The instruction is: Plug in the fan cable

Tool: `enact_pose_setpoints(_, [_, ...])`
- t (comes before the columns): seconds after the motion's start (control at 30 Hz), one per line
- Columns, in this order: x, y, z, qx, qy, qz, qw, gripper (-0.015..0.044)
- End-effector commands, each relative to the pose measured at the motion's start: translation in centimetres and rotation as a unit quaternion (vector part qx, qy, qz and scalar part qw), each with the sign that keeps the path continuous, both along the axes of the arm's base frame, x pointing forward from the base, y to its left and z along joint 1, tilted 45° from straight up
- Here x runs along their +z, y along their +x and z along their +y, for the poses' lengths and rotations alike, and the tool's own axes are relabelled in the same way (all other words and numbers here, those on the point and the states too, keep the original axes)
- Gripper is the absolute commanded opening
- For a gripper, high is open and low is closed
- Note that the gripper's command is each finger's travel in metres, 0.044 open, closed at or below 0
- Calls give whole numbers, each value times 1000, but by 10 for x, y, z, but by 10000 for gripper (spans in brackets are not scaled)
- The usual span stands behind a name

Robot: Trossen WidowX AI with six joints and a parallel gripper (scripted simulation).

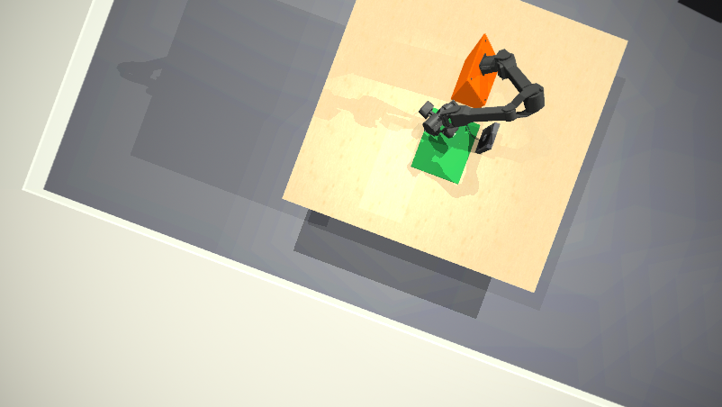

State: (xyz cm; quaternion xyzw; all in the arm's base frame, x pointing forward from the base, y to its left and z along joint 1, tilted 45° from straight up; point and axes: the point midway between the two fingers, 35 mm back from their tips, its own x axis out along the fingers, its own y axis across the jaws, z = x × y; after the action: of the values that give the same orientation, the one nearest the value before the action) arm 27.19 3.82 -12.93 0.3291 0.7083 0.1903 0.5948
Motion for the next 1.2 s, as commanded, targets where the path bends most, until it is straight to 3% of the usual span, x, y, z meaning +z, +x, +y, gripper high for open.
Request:
enact_pose_setpoints(0.0, [-4,-4,5,-2,3,5,1000,440])
enact_pose_setpoints(0.2, [-5,-4,6,-2,3,5,1000,440])
enact_pose_setpoints(0.77, [-4,-2,4,0,1,2,1000,0])
enact_pose_setpoints(1.17, [32,2,-31,-2,2,5,1000,0])
